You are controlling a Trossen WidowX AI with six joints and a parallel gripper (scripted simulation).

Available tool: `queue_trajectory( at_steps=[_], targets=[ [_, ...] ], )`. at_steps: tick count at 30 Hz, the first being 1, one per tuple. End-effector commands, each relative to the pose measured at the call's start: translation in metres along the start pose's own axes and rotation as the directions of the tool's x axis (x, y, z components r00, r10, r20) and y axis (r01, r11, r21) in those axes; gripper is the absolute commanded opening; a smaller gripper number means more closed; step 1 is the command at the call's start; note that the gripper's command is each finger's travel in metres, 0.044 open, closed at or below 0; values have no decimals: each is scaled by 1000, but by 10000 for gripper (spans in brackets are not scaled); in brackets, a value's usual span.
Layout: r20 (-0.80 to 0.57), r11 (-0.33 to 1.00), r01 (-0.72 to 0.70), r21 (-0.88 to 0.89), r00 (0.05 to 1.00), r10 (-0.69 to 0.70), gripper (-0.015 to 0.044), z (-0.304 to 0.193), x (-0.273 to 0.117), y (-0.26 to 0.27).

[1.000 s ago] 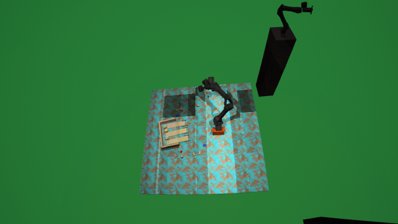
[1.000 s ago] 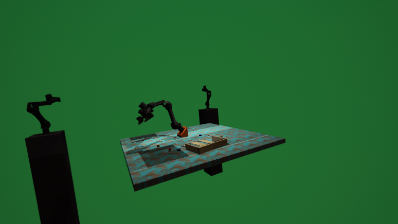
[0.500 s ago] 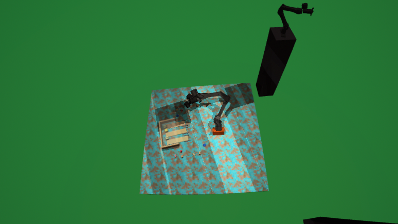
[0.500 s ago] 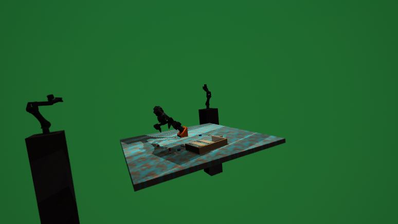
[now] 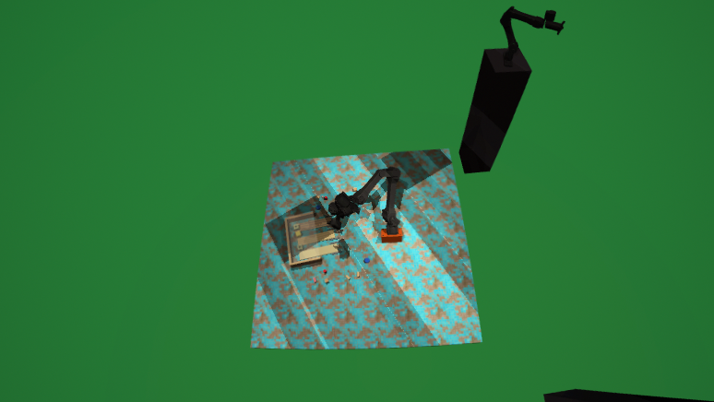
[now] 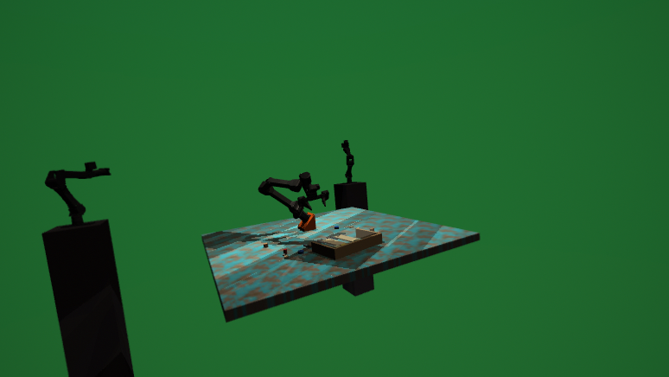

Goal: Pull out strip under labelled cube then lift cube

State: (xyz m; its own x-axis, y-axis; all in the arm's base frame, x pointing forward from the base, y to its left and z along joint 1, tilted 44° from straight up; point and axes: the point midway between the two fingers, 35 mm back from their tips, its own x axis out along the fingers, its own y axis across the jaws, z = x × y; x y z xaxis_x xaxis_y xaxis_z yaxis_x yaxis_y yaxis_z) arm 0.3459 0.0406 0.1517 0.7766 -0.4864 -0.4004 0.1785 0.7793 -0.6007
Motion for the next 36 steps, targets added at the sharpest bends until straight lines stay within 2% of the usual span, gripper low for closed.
queue_trajectory(
  at_steps=[1,9,12,17,24,28,36],
  targets=[
    [30,991,1,-136,1000,3,400,-19,-19,42],
    [31,990,1,-142,999,3,400,-20,-19,43],
    [-17,986,4,-164,1000,-7,321,-14,-9,42],
    [-186,974,-3,-228,982,-41,190,0,26,31],
    [-435,971,-51,-234,899,-58,6,-4,75,3],
    [-525,967,-70,-244,848,-72,0,-7,91,-11],
    [-735,958,-130,-257,670,-106,0,-19,121,-54]
  ],
)
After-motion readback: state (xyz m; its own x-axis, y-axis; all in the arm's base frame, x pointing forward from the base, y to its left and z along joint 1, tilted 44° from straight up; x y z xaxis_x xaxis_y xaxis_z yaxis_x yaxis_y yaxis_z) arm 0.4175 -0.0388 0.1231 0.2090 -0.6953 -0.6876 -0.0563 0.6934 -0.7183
